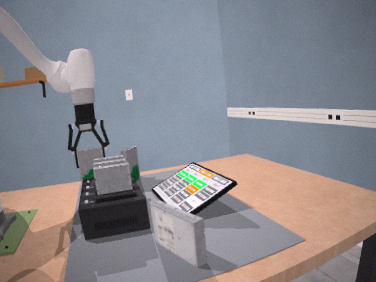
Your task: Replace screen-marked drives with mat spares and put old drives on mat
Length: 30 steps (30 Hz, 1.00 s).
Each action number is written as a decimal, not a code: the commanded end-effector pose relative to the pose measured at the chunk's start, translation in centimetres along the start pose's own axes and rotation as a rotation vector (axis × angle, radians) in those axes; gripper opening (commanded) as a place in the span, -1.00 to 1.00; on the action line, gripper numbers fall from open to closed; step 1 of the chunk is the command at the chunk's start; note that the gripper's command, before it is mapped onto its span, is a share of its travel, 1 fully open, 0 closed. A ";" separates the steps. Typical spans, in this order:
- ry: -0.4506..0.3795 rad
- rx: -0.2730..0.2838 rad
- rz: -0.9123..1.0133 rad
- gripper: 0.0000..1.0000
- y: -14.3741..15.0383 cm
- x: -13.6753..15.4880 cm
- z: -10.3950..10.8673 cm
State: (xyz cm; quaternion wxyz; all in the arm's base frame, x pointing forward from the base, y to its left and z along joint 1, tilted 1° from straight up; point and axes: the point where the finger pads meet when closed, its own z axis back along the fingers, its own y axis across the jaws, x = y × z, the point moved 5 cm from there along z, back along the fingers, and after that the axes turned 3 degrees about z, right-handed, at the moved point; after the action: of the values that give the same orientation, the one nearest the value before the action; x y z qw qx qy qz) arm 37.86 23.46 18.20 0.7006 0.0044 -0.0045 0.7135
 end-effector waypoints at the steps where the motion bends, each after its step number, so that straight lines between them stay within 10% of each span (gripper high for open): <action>1: -0.001 0.000 0.000 -0.80 0.0 0.0 0.0; 30: -0.001 0.000 0.000 -0.80 0.0 0.0 -1.0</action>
State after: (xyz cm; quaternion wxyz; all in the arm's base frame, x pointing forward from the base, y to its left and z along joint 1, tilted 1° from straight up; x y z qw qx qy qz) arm 37.84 23.46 17.33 0.7007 0.0045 -0.0043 0.7135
